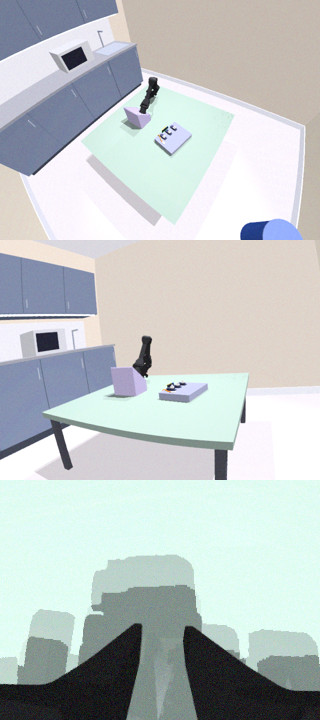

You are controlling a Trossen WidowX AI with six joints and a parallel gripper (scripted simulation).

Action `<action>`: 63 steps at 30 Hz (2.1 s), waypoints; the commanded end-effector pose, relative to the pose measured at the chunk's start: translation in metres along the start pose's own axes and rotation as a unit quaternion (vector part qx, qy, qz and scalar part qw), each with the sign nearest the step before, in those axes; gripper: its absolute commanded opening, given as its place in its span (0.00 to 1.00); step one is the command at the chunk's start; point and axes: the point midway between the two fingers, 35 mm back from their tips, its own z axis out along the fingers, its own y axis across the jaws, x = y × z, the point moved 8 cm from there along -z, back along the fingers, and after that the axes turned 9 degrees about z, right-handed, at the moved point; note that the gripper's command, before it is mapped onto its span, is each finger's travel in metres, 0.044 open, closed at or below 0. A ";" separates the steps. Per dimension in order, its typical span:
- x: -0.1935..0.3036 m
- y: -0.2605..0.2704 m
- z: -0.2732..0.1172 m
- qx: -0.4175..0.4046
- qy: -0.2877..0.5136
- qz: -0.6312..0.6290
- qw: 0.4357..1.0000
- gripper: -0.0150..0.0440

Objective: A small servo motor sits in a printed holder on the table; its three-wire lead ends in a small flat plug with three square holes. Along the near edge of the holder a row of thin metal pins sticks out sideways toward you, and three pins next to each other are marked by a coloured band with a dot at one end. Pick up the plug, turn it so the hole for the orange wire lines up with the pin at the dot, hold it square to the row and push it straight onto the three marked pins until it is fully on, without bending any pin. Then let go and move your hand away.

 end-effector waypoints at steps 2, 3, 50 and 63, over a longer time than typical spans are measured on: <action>0.004 -0.010 -0.011 0.032 0.005 0.017 0.999 0.45; 0.006 -0.012 -0.014 0.039 0.006 0.020 0.999 0.45; 0.122 -0.055 -0.154 0.347 0.095 0.277 0.891 0.45; 0.165 -0.040 -0.224 0.480 0.126 0.372 0.785 0.45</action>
